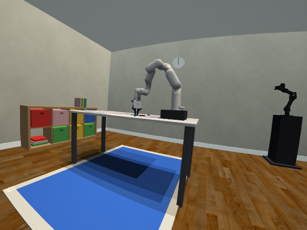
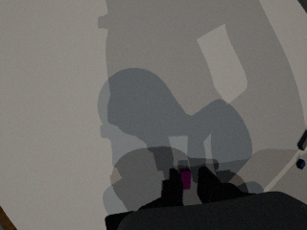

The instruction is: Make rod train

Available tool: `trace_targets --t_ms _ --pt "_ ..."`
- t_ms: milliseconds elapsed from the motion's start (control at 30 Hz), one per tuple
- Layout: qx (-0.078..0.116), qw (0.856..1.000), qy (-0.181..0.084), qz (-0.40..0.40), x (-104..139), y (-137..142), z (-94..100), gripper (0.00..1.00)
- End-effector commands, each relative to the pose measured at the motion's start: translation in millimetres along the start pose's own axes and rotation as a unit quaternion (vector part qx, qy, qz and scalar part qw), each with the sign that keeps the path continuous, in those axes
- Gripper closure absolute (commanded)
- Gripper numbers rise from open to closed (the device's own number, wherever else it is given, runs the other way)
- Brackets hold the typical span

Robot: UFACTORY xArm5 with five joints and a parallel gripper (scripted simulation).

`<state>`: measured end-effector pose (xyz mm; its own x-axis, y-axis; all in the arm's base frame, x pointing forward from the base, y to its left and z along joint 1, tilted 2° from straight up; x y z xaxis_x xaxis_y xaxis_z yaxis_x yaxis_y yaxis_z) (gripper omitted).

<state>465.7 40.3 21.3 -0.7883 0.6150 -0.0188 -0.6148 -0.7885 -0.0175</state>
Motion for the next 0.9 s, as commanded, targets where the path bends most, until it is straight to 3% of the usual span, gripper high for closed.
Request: trace_targets --t_ms 0,867 --pt "-0.001 1.000 0.001 0.000 -1.0 -0.9 -1.5 0.76" --pt "-0.001 1.000 0.001 0.000 -1.0 -0.8 -6.0 0.76"
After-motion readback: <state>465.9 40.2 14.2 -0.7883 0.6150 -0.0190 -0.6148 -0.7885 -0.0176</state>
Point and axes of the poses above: the point where the finger pads meet when closed, its own z axis back along the fingers, its own y axis across the jaws, x = y × z, the point moved 7 cm from there along z, back along the fingers, and after that the axes turned 8 degrees about -z, right-handed, at the moved point
